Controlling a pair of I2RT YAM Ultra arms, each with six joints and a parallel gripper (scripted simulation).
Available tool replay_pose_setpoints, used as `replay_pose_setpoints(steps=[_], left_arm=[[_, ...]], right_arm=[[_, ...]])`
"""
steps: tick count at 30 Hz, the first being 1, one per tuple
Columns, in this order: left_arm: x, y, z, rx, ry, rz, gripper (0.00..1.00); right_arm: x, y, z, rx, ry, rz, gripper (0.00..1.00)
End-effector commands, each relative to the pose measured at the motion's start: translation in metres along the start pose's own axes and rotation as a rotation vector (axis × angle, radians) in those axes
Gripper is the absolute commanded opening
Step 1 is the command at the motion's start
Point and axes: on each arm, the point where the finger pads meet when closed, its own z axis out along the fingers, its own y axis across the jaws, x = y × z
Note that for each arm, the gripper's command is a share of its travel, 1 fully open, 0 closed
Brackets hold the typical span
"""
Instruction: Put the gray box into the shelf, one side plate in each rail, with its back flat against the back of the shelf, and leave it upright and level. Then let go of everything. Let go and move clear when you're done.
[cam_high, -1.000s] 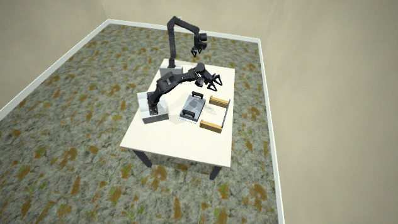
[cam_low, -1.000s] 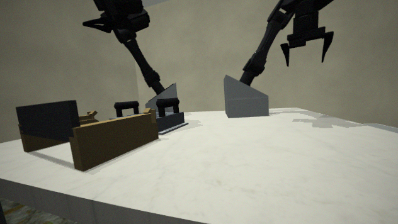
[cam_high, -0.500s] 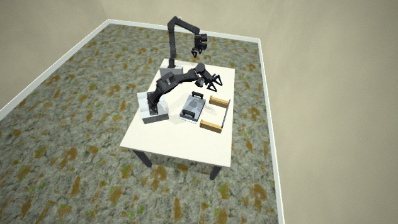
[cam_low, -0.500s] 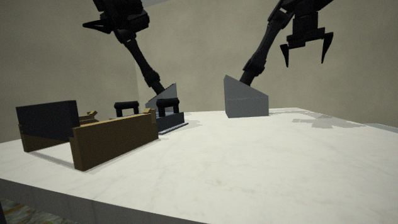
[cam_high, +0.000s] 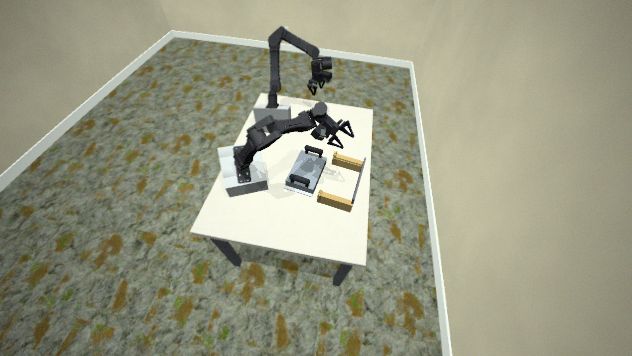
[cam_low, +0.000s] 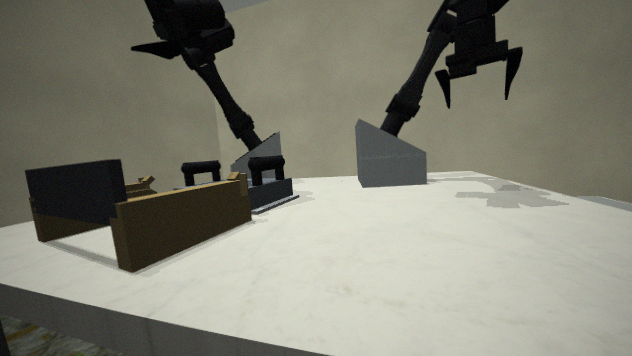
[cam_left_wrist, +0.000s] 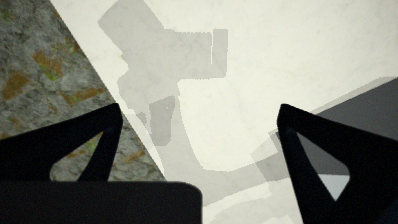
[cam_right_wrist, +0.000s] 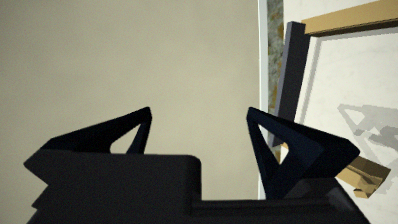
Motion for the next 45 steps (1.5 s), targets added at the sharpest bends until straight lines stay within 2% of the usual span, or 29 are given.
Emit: replay_pose_setpoints(steps=[1,4,5,7,8,12,13,14,15,19,20,25,27,30,31,32,33,36,37,39,45], left_arm=[[-0.034,0.009,-0.010,-0.060,-0.082,-0.041,1.00],[-0.032,-0.013,0.008,-0.040,-0.042,-0.016,1.00],[-0.039,-0.011,0.006,-0.052,-0.058,-0.025,1.00],[-0.044,-0.018,0.010,-0.055,-0.059,-0.024,1.00],[-0.051,-0.017,0.008,-0.066,-0.075,-0.034,1.00],[-0.056,-0.025,0.013,-0.067,-0.072,-0.031,1.00],[-0.069,-0.011,-0.004,-0.097,-0.128,-0.062,1.00],[-0.076,-0.014,-0.001,-0.098,-0.129,-0.061,1.00],[-0.081,-0.015,-0.001,-0.103,-0.138,-0.066,1.00],[-0.080,-0.047,0.022,-0.092,-0.099,-0.038,1.00],[-0.093,-0.043,0.016,-0.107,-0.131,-0.057,1.00],[-0.107,-0.067,0.026,-0.123,-0.147,-0.062,1.00],[-0.122,-0.071,0.022,-0.137,-0.182,-0.080,1.00],[-0.126,-0.072,0.018,-0.143,-0.200,-0.087,1.00],[-0.122,-0.084,0.029,-0.139,-0.176,-0.071,1.00],[-0.134,-0.084,0.024,-0.148,-0.206,-0.088,1.00],[-0.134,-0.094,0.030,-0.147,-0.200,-0.081,1.00],[-0.153,-0.106,0.026,-0.163,-0.250,-0.106,1.00],[-0.149,-0.117,0.034,-0.163,-0.239,-0.096,1.00],[-0.165,-0.125,0.030,-0.174,-0.281,-0.119,1.00],[-0.181,-0.162,0.036,-0.187,-0.339,-0.142,1.00]], right_arm=[[-0.010,0.027,0.003,-0.015,0.024,-0.013,1.00],[-0.006,0.021,0.000,-0.010,0.051,-0.071,1.00],[0.001,-0.004,-0.004,0.008,0.074,-0.148,1.00],[-0.006,0.003,0.005,0.011,0.063,-0.153,1.00],[-0.004,-0.009,0.004,0.022,0.075,-0.195,1.00],[-0.005,-0.003,0.005,0.017,0.085,-0.209,1.00],[0.000,-0.003,-0.002,0.014,0.102,-0.215,1.00],[0.002,-0.015,-0.004,0.024,0.116,-0.257,1.00],[0.001,-0.008,-0.002,0.019,0.117,-0.264,1.00],[-0.005,-0.021,0.008,0.045,0.127,-0.350,1.00],[-0.004,-0.022,0.007,0.046,0.138,-0.370,1.00],[-0.006,-0.039,0.011,0.073,0.177,-0.481,1.00],[-0.006,-0.045,0.010,0.081,0.196,-0.524,1.00],[-0.002,-0.034,0.005,0.067,0.208,-0.512,1.00],[-0.003,-0.032,0.006,0.066,0.216,-0.528,1.00],[-0.001,-0.062,0.000,0.094,0.245,-0.612,1.00],[-0.010,-0.061,0.012,0.110,0.230,-0.620,1.00],[-0.010,-0.073,0.009,0.127,0.269,-0.696,1.00],[-0.011,-0.076,0.008,0.132,0.283,-0.720,1.00],[-0.012,-0.084,0.007,0.143,0.311,-0.770,1.00],[-0.021,-0.111,0.005,0.195,0.383,-0.910,1.00]])
